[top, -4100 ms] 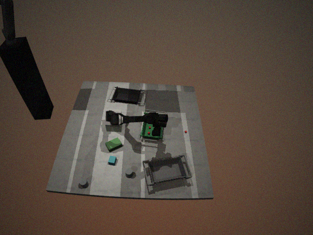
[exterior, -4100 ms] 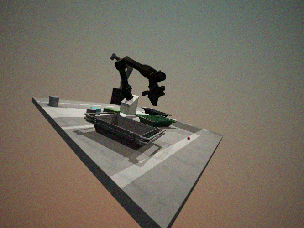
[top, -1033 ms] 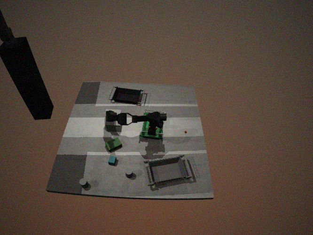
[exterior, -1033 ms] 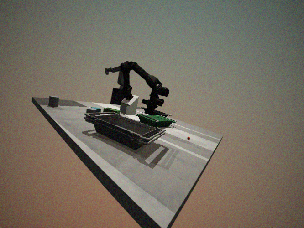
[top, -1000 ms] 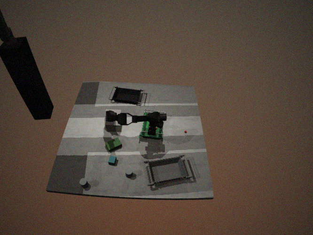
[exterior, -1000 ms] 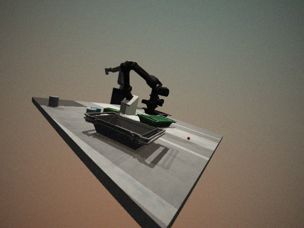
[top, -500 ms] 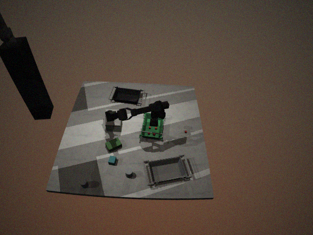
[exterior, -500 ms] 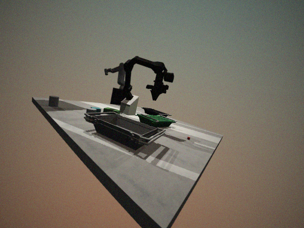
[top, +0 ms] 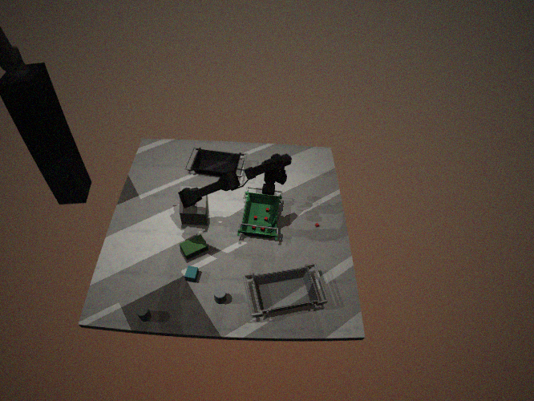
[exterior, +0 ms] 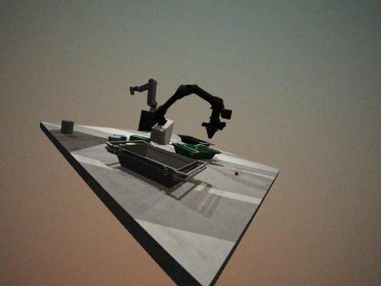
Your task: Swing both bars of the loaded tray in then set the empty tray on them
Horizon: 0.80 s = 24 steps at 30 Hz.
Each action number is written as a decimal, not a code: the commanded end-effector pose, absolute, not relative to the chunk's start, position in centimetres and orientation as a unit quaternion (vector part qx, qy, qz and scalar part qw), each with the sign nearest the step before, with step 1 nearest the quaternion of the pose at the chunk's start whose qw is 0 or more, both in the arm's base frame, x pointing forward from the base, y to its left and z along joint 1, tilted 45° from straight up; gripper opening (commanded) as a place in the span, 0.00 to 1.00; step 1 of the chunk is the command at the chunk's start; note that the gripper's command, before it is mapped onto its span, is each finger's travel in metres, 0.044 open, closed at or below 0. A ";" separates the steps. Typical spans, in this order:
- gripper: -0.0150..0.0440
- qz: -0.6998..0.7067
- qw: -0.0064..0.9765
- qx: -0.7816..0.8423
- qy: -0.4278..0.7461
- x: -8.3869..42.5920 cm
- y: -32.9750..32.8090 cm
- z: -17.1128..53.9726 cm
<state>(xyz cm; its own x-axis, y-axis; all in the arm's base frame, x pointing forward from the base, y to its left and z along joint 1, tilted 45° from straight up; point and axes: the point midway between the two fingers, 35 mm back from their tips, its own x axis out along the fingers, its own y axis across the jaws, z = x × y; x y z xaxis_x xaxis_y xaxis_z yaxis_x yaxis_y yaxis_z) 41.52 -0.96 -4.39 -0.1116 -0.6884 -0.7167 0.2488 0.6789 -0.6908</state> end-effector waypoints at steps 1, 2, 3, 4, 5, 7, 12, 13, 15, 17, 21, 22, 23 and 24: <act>0.40 -0.370 0.642 -0.163 0.651 41.2 1.2 -10.6; 0.40 -0.371 0.642 -0.162 0.651 41.0 1.7 -12.0; 0.40 -0.372 0.642 -0.162 0.651 40.8 2.0 -12.9; 0.40 -0.372 0.642 -0.162 0.650 40.8 2.1 -13.1; 0.40 -0.372 0.642 -0.162 0.650 40.8 2.1 -13.1; 0.40 -0.372 0.642 -0.162 0.650 40.8 2.1 -13.1; 0.40 -0.372 0.642 -0.162 0.650 40.8 2.0 -13.2; 0.40 -0.372 0.642 -0.162 0.650 40.7 1.9 -13.4; 0.40 -0.372 0.642 -0.162 0.650 40.7 1.4 -13.9; 0.40 -0.372 0.642 -0.162 0.650 40.6 0.7 -14.6; 0.40 -0.372 0.642 -0.162 0.650 40.3 -1.1 -16.4; 0.40 -0.373 0.642 -0.162 0.650 40.2 -1.5 -16.8; 0.40 -0.373 0.642 -0.162 0.650 40.1 -1.8 -17.1; 0.40 -0.373 0.642 -0.163 0.650 40.0 -2.1 -17.3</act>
